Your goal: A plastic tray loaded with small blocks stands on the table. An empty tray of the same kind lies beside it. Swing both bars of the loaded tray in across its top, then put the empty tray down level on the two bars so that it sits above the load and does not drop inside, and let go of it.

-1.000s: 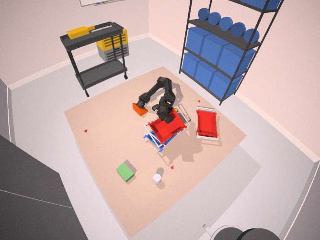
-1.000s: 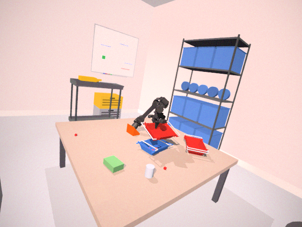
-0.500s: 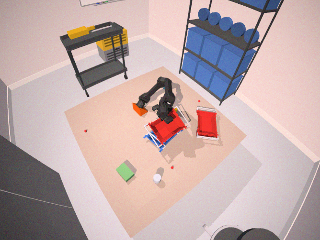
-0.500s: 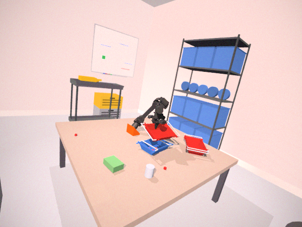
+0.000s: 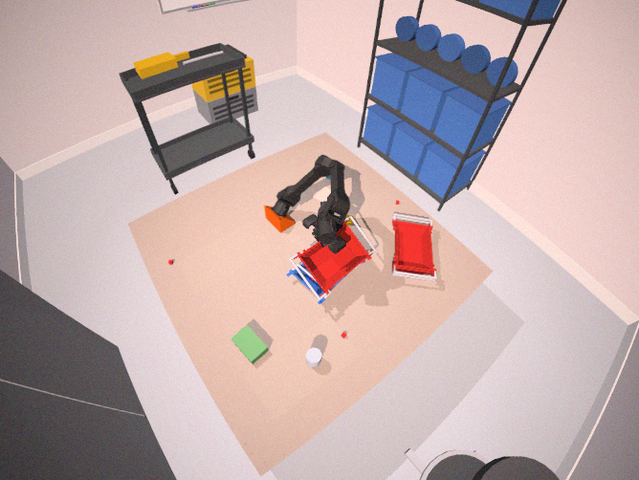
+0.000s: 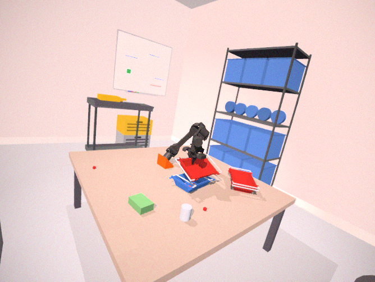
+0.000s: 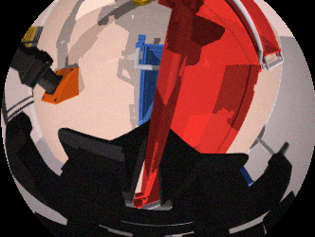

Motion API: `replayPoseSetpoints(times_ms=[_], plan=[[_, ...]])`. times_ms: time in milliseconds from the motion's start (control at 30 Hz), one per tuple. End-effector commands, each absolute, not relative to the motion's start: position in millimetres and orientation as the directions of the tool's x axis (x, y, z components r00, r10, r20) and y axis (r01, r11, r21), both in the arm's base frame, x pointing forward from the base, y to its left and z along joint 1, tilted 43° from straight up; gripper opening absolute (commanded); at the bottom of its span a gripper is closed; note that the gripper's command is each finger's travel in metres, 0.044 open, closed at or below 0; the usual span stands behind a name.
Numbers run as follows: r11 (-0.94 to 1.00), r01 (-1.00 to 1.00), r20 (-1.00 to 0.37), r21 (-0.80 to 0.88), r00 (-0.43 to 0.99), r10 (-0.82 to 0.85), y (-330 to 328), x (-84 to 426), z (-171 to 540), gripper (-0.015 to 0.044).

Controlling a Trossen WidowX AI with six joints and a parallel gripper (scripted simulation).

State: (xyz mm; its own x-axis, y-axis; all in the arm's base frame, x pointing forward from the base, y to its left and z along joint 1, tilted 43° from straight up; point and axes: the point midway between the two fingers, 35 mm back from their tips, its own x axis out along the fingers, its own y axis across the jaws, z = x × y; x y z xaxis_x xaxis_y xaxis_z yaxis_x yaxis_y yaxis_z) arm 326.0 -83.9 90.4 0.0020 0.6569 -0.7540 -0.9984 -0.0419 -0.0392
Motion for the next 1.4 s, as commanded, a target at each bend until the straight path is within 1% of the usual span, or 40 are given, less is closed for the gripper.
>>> replayPoseSetpoints(times_ms=[0, 367, 1367], plan=[[-0.050, -0.996, -0.751, -0.070, 0.019, 0.660, -82, 328, 88, 0.0000], [-0.092, -0.993, -0.745, -0.080, -0.002, 0.667, -74, 323, 78, 0.0000], [-0.098, -0.992, -0.744, -0.081, -0.005, 0.668, -70, 313, 63, 0.0000]])
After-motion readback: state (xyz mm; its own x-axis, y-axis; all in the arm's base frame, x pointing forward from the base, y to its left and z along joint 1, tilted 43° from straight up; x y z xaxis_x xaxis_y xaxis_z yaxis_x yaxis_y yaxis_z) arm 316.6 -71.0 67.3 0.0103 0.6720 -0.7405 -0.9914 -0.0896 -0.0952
